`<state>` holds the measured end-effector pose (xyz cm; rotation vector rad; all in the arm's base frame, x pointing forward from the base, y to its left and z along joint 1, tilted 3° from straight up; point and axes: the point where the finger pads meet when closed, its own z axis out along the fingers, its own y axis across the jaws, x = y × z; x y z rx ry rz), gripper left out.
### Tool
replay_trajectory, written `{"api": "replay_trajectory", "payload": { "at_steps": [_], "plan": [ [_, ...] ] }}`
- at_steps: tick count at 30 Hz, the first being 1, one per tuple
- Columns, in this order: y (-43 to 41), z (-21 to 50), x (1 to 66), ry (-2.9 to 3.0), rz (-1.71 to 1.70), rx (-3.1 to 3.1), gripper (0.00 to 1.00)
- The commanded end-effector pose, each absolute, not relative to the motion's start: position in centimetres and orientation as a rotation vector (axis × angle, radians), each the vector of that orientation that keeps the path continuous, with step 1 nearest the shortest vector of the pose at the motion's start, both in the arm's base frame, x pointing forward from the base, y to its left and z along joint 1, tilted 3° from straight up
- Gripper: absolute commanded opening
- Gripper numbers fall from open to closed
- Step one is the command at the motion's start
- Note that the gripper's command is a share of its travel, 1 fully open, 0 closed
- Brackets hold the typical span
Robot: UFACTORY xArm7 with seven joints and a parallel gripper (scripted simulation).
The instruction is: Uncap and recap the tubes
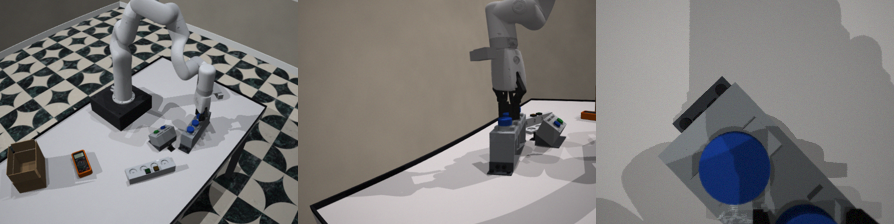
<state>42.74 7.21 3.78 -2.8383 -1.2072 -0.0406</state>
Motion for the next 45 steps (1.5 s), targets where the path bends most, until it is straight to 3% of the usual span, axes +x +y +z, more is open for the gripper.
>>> {"api": "replay_trajectory", "payload": {
  "at_steps": [1, 2, 16, 45],
  "plan": [
    [7.26, 3.92, 42.90, -1.185, -0.029, -2.865, 0.46],
    [7.26, 3.92, 42.91, -1.185, -0.029, -2.865, 0.00],
    [7.26, 3.92, 42.90, -1.185, -0.029, -2.865, 0.00],
    [7.26, 4.01, 42.90, -2.694, -0.063, -1.573, 0.00]
  ]
}}
